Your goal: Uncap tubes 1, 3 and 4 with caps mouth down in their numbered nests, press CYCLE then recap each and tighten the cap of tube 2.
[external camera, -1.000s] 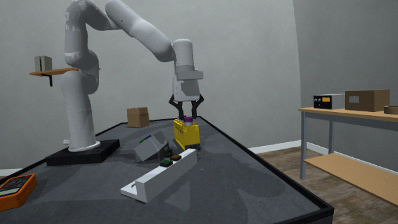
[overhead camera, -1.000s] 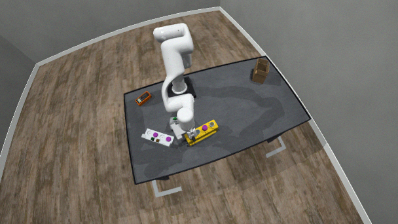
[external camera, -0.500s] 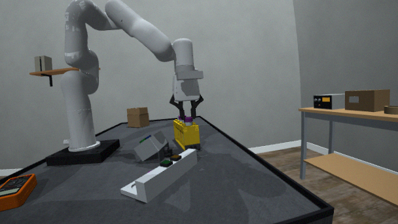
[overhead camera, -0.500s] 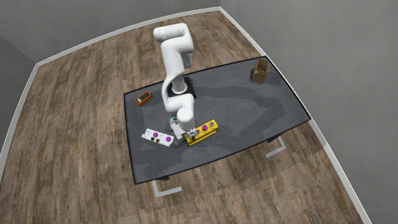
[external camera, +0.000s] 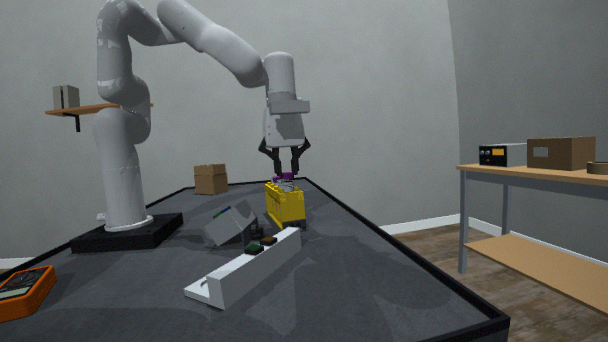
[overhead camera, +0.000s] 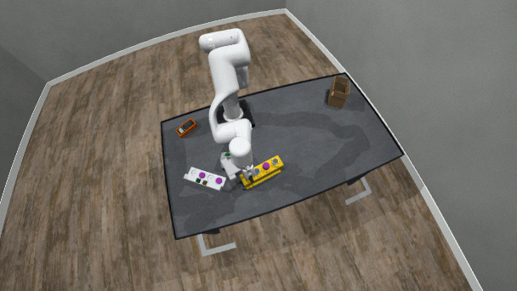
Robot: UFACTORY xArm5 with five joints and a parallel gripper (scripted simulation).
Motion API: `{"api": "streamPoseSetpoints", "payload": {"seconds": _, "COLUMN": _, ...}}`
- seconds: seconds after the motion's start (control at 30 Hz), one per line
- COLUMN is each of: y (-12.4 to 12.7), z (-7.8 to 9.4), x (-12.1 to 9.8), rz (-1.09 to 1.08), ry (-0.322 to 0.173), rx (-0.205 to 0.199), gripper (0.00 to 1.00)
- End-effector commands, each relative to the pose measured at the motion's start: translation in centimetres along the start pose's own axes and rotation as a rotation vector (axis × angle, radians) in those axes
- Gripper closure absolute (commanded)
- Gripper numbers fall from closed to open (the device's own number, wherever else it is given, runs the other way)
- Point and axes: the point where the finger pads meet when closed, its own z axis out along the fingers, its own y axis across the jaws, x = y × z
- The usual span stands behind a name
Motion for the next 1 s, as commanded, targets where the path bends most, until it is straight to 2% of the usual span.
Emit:
{"api": "streamPoseSetpoints", "payload": {"seconds": 0.0, "y": -0.1, "z": -1.4, "x": 0.0, "rz": 0.0, "ry": -0.003, "rx": 0.003, "gripper": 1.0}}
{"api": "streamPoseSetpoints", "payload": {"seconds": 0.07, "y": -0.1, "z": -1.9, "x": 0.0, "rz": 0.0, "ry": -0.003, "rx": 0.003, "gripper": 1.0}}
{"api": "streamPoseSetpoints", "payload": {"seconds": 0.2, "y": -0.1, "z": -1.9, "x": 0.0, "rz": 0.0, "ry": -0.003, "rx": 0.003, "gripper": 1.0}}
{"api": "streamPoseSetpoints", "payload": {"seconds": 0.3, "y": 1.4, "z": -1.9, "x": 2.0, "rz": -0.25, "ry": -0.002, "rx": 0.004, "gripper": 1.0}}
{"api": "streamPoseSetpoints", "payload": {"seconds": 0.7, "y": 5.1, "z": -1.9, "x": 6.7, "rz": -0.781, "ry": 0.0, "rx": 0.003, "gripper": 1.0}}
{"api": "streamPoseSetpoints", "payload": {"seconds": 0.77, "y": 5.1, "z": -1.9, "x": 6.7, "rz": -0.781, "ry": 0.0, "rx": 0.003, "gripper": 1.0}}
{"api": "streamPoseSetpoints", "payload": {"seconds": 0.97, "y": 8.0, "z": -1.9, "x": 10.5, "rz": -0.783, "ry": 0.0, "rx": 0.003, "gripper": 1.0}}
